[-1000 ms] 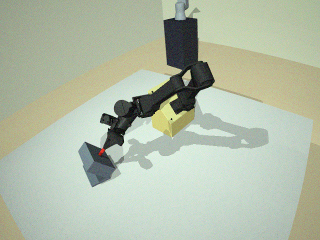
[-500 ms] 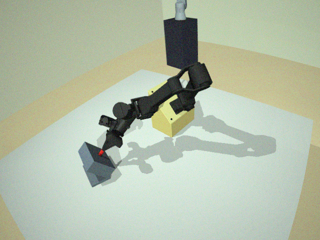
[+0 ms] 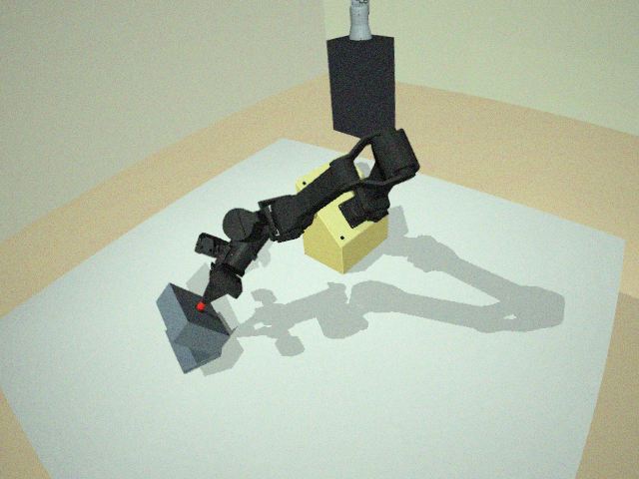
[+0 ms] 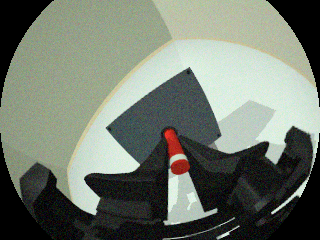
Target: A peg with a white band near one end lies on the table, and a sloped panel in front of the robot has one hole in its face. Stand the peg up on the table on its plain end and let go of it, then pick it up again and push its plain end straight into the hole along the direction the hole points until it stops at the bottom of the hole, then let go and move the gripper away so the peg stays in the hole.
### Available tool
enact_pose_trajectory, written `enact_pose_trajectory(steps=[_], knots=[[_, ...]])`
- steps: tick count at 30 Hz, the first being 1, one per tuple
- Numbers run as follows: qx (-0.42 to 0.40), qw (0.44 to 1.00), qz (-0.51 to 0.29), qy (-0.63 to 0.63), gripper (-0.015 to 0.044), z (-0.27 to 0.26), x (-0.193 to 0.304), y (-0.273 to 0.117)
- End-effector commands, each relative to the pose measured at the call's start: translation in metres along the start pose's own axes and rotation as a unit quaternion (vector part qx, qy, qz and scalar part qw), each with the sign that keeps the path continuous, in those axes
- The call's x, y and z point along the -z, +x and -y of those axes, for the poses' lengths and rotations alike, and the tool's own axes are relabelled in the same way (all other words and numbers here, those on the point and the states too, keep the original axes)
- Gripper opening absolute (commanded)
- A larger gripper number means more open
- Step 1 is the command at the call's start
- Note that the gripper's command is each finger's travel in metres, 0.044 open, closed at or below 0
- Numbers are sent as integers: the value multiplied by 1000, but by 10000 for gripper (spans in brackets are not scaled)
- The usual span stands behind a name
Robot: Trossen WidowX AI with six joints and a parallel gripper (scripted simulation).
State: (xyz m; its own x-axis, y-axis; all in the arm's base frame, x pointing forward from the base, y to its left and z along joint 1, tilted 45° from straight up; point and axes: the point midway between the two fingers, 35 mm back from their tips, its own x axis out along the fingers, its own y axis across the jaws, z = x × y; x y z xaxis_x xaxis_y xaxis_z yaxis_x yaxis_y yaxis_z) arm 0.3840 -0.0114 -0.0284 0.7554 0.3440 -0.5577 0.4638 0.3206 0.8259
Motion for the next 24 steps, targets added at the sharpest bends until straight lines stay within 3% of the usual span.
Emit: enact_pose_trajectory(steps=[1,15,24], knots=[[0,1000,2,1,0,0,-1,3],[0,1000,-1,0,0,0,0,3],[0,1000,-1,0,236,0,0,3]])
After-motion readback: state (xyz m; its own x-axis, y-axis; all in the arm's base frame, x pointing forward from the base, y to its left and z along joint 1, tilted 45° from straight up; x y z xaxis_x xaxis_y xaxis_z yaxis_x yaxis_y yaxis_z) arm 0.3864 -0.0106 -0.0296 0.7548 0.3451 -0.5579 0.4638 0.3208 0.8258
